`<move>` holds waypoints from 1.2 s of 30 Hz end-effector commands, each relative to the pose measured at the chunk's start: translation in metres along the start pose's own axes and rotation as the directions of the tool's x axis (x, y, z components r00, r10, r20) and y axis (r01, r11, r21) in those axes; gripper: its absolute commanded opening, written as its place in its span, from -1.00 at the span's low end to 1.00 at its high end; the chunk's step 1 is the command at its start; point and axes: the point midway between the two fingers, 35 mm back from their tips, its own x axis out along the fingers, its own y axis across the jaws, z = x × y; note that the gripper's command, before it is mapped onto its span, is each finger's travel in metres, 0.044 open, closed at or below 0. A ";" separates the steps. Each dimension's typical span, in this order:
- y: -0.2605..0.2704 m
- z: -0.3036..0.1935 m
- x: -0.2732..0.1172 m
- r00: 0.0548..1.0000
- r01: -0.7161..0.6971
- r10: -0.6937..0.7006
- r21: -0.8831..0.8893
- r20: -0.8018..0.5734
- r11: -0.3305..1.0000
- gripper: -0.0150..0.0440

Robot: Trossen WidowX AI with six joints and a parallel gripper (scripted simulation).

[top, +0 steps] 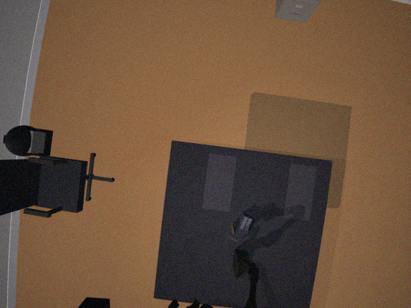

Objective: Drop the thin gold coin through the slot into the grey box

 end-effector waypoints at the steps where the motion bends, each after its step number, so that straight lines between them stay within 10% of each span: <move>1: -0.002 0.000 -0.002 1.000 0.008 -0.008 0.009 0.001 1.000 0.78; 9: -0.097 -0.013 -0.095 0.933 0.345 -0.358 0.375 -0.036 0.861 0.06; 19: -0.175 -0.095 -0.239 0.701 0.634 -0.640 0.687 -0.315 0.356 0.05; 36: -0.129 -0.293 -0.456 0.249 0.737 -0.404 0.443 -0.880 -0.511 0.05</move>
